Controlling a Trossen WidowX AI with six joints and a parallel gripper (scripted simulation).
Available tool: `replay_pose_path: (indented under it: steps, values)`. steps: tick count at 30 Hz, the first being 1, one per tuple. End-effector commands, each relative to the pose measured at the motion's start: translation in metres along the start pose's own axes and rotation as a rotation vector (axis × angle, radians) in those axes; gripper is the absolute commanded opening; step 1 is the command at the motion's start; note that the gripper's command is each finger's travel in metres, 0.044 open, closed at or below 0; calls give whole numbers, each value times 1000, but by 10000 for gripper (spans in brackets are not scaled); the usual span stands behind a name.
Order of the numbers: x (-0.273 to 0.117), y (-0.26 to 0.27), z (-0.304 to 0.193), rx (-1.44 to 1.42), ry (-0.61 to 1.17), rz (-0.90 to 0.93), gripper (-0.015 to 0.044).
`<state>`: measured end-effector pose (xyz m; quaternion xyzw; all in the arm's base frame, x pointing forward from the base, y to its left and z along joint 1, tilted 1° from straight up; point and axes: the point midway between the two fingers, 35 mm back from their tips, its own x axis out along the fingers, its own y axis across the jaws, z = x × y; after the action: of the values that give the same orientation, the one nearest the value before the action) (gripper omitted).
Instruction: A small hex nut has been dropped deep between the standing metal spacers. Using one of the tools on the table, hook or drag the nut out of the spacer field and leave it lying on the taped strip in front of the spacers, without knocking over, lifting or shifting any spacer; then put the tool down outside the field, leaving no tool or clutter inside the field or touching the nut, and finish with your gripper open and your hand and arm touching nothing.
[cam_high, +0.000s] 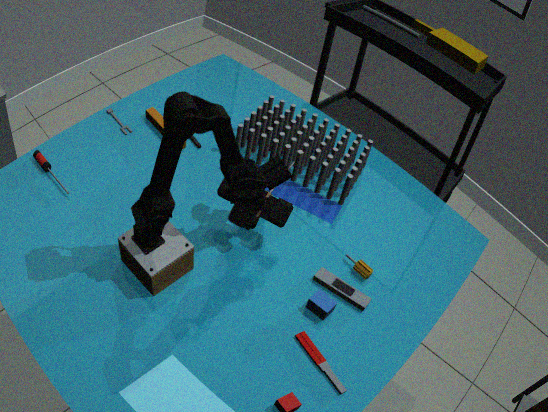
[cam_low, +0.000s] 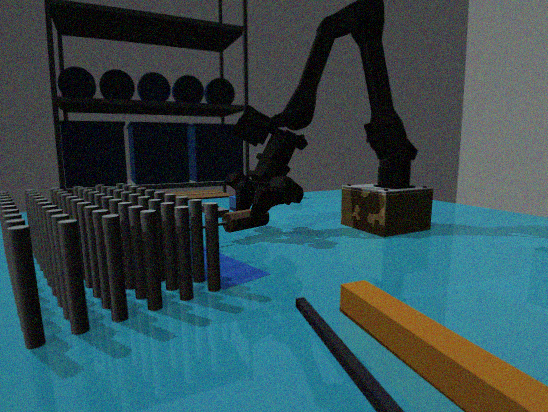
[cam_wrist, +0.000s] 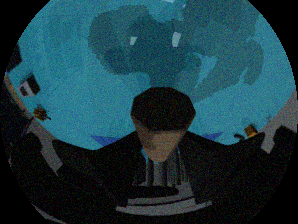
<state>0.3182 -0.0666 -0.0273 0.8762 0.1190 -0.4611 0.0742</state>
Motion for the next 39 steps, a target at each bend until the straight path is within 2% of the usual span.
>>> replay_pose_path:
  steps: [1,39]
  values:
    - [2,1,-4,2,5,5,0]
    - [18,1,-29,2,8,5,0]
